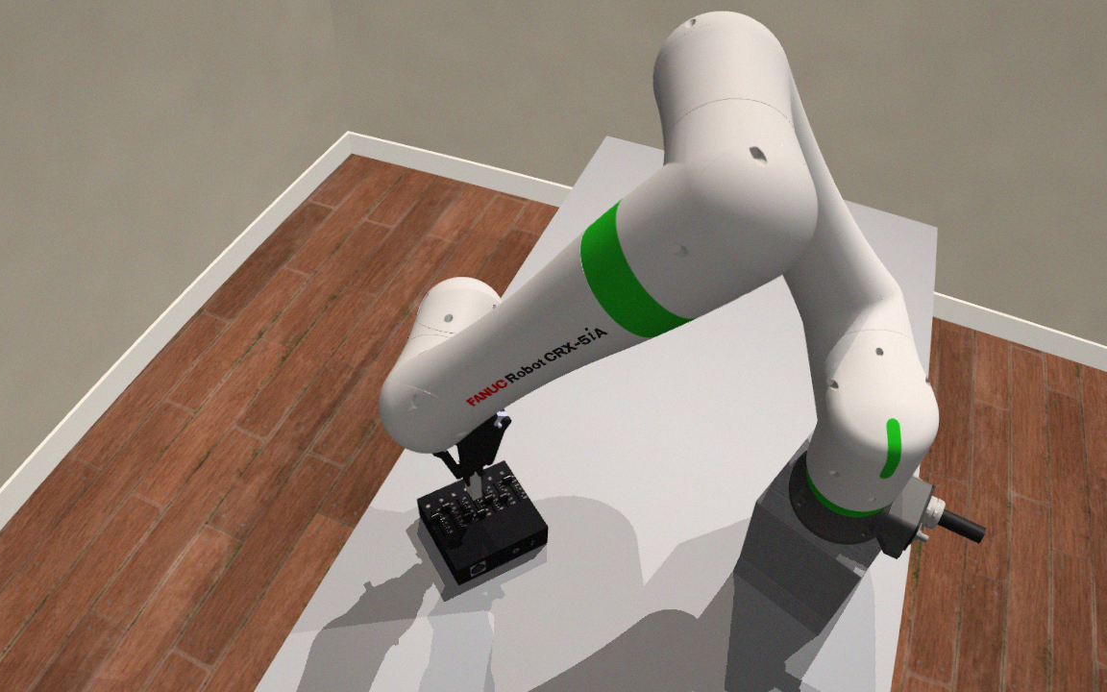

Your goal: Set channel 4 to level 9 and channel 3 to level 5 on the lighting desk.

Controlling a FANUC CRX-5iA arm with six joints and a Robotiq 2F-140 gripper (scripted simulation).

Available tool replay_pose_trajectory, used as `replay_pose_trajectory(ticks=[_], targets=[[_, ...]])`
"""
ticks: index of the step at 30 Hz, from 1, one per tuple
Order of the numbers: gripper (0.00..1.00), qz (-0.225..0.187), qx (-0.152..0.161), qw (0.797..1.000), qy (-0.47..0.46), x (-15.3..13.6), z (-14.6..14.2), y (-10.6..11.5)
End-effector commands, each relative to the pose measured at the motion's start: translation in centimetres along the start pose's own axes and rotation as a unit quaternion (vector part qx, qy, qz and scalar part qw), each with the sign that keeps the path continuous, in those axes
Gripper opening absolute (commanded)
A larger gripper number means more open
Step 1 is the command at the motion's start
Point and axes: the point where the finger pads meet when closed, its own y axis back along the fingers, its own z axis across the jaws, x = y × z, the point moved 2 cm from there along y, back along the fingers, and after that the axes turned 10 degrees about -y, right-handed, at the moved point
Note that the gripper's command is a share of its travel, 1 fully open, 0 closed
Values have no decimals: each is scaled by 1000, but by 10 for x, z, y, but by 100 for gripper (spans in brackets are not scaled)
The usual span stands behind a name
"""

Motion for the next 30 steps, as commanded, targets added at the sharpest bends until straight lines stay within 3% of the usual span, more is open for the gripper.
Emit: replay_pose_trajectory(ticks=[1, 19, 20, 30], targets=[[0, 0, 0, 1000, 0, 0, 0, 8], [0, 0, 0, 1000, 0, 0, 0, 14], [100, 0, 0, 1000, 0, 0, 0, 14], [100, 0, 0, 1000, 0, 0, 0, 28]])
